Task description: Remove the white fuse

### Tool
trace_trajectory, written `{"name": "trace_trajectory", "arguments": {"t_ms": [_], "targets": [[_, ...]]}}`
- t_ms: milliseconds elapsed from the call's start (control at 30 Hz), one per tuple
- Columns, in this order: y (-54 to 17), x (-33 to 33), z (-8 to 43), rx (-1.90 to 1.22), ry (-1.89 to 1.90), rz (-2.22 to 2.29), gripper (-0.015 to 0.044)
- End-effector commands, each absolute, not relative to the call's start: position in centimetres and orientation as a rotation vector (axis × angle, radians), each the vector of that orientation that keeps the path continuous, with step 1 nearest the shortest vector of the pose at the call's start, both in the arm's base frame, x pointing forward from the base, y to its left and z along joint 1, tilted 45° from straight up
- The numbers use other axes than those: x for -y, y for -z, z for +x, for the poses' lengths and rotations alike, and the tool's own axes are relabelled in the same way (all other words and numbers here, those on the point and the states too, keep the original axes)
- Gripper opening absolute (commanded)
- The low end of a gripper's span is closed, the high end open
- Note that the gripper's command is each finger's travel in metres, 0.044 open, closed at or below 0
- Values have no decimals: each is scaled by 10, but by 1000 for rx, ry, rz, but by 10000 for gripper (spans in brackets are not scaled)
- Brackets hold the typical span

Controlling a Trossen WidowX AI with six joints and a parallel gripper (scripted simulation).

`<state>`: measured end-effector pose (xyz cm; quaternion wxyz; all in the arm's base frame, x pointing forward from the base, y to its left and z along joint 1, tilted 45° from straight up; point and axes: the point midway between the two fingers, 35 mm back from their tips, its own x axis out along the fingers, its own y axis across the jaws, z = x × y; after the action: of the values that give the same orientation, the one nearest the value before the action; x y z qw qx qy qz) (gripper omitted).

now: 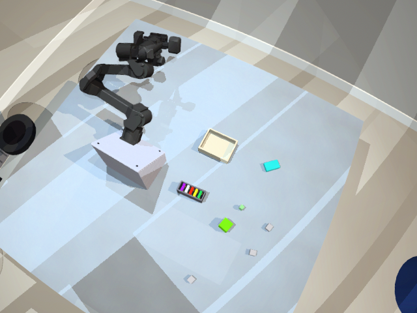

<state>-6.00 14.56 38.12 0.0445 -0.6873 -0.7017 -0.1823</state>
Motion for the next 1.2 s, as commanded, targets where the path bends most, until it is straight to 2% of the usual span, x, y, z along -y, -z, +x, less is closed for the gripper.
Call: {"name": "trace_trajectory", "arguments": {"t_ms": [0, 67, 300, 567, 700, 933, 1167], "targets": [[-383, -145, -58, 2134, 536, -2094, 26], [-394, -144, -39, 2047, 379, -2042, 63], [-427, -128, 76, 1510, -244, -1649, 63], [-414, -84, 208, 891, -516, -1163, 63], [-399, -63, 249, 666, -547, -919, 63], [-323, -17, 332, 131, -584, -338, 63], [-218, 26, 374, -379, -465, 226, 63]]}}
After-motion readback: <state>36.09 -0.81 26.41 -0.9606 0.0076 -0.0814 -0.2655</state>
